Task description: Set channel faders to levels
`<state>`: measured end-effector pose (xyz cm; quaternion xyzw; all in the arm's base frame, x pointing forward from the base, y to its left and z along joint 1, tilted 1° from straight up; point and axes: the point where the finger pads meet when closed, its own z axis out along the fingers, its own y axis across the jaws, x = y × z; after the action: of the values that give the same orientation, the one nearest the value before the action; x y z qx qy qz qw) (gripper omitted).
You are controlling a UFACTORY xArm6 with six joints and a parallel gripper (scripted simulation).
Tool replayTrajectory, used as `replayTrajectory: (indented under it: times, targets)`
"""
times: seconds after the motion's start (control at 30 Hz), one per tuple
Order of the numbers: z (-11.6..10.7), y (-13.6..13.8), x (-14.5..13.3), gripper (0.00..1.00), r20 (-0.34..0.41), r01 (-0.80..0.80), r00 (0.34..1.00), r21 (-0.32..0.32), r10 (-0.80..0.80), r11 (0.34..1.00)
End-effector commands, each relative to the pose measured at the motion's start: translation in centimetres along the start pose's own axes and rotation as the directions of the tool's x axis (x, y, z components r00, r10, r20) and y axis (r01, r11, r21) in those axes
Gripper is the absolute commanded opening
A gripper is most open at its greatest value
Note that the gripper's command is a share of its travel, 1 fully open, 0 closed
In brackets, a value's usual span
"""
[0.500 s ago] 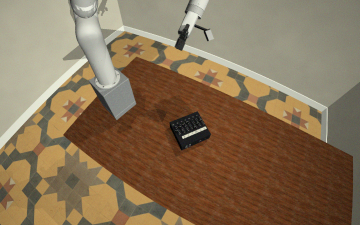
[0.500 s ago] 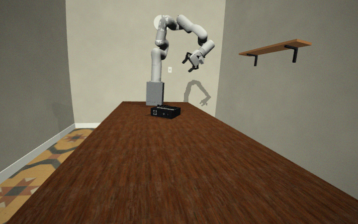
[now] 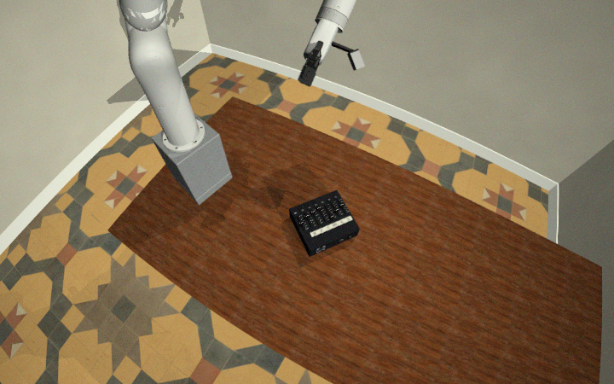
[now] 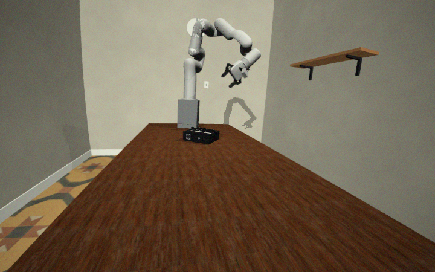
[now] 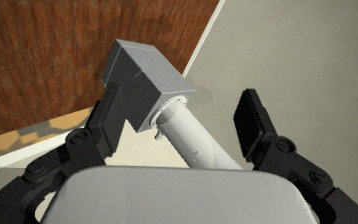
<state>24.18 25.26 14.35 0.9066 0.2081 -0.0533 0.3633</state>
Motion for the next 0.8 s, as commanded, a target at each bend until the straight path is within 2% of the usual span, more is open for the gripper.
replayTrajectory:
  times: [0.0, 0.1, 0.17, 0.23, 0.3, 0.33, 0.4, 0.43, 0.47, 0.5, 0.53, 0.6, 0.63, 0.67, 0.7, 0.73, 0.77]
  targets:
    - [-0.1, 0.0, 0.1, 1.0, -0.003, -0.001, 1.0, 0.002, 0.001, 1.0]
    - [0.0, 0.0, 0.1, 1.0, -0.001, -0.007, 1.0, 0.007, 0.007, 1.0]
    - [0.6, -0.2, 0.7, 1.0, 0.009, -0.044, 0.999, 0.034, 0.044, 0.998]
    - [2.0, -0.6, 1.8, 1.0, 0.037, -0.13, 0.991, 0.093, 0.128, 0.987]
    - [4.1, -1.1, 3.7, 1.0, 0.094, -0.275, 0.961, 0.176, 0.262, 0.945]
    - [5.4, -1.3, 4.8, 1.0, 0.114, -0.319, 0.947, 0.195, 0.301, 0.928]
    - [5.4, -1.3, 4.8, 1.0, 0.137, -0.367, 0.929, 0.219, 0.343, 0.904]
    - [6.8, -1.3, 6.1, 1.0, 0.184, -0.456, 0.889, 0.253, 0.42, 0.853]
    - [6.8, -1.3, 6.1, 1.0, 0.19, -0.468, 0.882, 0.259, 0.43, 0.845]
    - [8.3, -1.2, 7.4, 1.0, 0.234, -0.543, 0.838, 0.277, 0.492, 0.793]
    - [8.3, -1.2, 7.4, 1.0, 0.252, -0.574, 0.818, 0.289, 0.517, 0.766]
    - [8.3, -1.2, 7.4, 1.0, 0.252, -0.574, 0.818, 0.289, 0.517, 0.766]
    - [9.9, -1.0, 8.8, 1.0, 0.32, -0.678, 0.735, 0.308, 0.598, 0.668]
    - [9.9, -1.0, 8.8, 1.0, 0.32, -0.678, 0.735, 0.308, 0.598, 0.668]
    - [11.6, -0.5, 10.1, 1.0, 0.372, -0.75, 0.661, 0.308, 0.651, 0.585]
    - [11.6, -0.5, 10.1, 1.0, 0.39, -0.773, 0.635, 0.312, 0.667, 0.553]
    - [11.6, -0.5, 10.1, 1.0, 0.39, -0.773, 0.635, 0.312, 0.667, 0.553]
